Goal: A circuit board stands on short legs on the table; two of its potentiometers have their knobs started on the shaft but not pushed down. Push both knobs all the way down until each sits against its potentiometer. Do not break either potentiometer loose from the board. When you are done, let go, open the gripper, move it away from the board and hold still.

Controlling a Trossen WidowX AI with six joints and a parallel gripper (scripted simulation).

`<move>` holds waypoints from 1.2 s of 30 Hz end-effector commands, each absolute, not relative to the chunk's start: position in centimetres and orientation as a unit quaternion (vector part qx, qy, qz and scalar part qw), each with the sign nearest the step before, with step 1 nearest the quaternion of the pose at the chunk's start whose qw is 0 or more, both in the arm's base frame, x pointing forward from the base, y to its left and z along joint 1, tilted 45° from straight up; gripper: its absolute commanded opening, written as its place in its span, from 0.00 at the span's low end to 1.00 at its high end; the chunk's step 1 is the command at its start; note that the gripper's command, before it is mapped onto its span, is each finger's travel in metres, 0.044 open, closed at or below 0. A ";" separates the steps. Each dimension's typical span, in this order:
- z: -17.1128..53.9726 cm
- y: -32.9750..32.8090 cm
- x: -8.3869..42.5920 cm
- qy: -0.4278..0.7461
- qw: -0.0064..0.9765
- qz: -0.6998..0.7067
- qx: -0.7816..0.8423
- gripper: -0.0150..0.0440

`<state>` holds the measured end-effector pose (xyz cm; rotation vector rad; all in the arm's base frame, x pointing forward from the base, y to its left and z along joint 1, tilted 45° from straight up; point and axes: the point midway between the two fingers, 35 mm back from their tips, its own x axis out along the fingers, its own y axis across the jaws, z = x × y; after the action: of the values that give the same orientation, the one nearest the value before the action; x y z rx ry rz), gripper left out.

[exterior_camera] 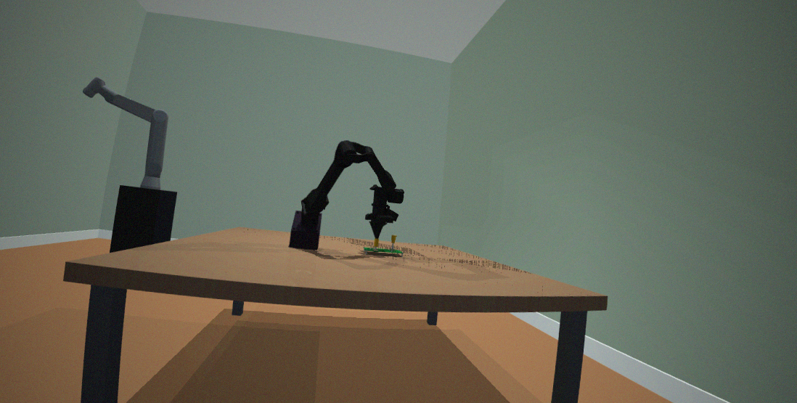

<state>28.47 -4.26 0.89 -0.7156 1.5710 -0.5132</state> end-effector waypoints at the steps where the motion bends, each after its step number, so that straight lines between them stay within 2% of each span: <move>1: 0.4 -5.0 28.6 0.685 0.620 -0.230 -0.306 0.25; 36: 0.1 -5.3 28.6 0.685 0.620 -0.230 -0.306 0.25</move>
<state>28.45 -4.43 0.72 -0.7179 1.5700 -0.5104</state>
